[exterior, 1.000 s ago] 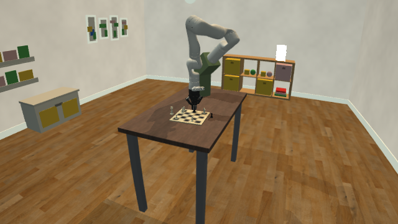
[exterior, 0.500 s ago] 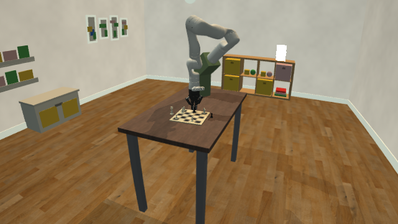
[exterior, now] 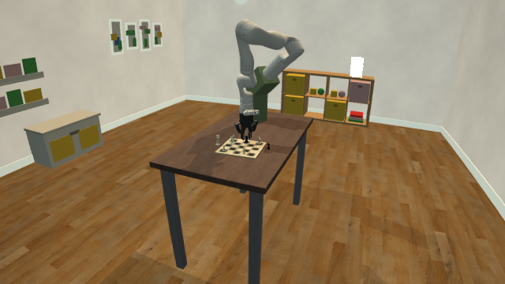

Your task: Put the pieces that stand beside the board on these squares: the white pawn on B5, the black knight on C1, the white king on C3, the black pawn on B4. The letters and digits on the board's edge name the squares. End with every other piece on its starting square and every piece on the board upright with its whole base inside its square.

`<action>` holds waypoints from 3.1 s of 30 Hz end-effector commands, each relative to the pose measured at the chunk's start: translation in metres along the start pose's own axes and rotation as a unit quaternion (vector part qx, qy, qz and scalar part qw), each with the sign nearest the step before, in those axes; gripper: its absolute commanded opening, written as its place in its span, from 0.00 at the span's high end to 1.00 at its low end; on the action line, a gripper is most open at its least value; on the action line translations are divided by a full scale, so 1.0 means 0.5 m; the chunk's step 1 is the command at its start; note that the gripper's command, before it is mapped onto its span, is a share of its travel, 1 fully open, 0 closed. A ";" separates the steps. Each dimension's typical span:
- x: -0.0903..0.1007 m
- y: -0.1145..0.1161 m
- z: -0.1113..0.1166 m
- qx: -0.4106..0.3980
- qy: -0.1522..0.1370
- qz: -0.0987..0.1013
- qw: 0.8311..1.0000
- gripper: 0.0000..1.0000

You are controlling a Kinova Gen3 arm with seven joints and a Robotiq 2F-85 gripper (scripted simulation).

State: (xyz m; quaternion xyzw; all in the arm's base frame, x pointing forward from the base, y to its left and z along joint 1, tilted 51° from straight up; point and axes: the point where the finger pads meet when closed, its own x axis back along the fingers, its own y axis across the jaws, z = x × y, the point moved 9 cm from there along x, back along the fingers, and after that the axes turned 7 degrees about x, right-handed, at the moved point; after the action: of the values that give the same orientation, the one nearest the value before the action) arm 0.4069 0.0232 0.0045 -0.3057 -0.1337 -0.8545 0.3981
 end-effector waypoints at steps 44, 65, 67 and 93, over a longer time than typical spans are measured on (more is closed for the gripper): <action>0.179 0.001 -0.003 -0.001 -0.001 -0.003 1.000 0.00; 0.178 0.010 -0.006 -0.012 -0.003 -0.007 1.000 0.00; 0.178 0.011 -0.007 -0.016 -0.004 -0.008 1.000 0.00; 0.172 0.101 -0.075 -0.331 -0.040 -0.067 0.941 0.00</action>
State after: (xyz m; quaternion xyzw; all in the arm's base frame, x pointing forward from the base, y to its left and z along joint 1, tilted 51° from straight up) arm 0.3828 -0.0695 0.0342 -0.4266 0.0767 -0.8689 0.2391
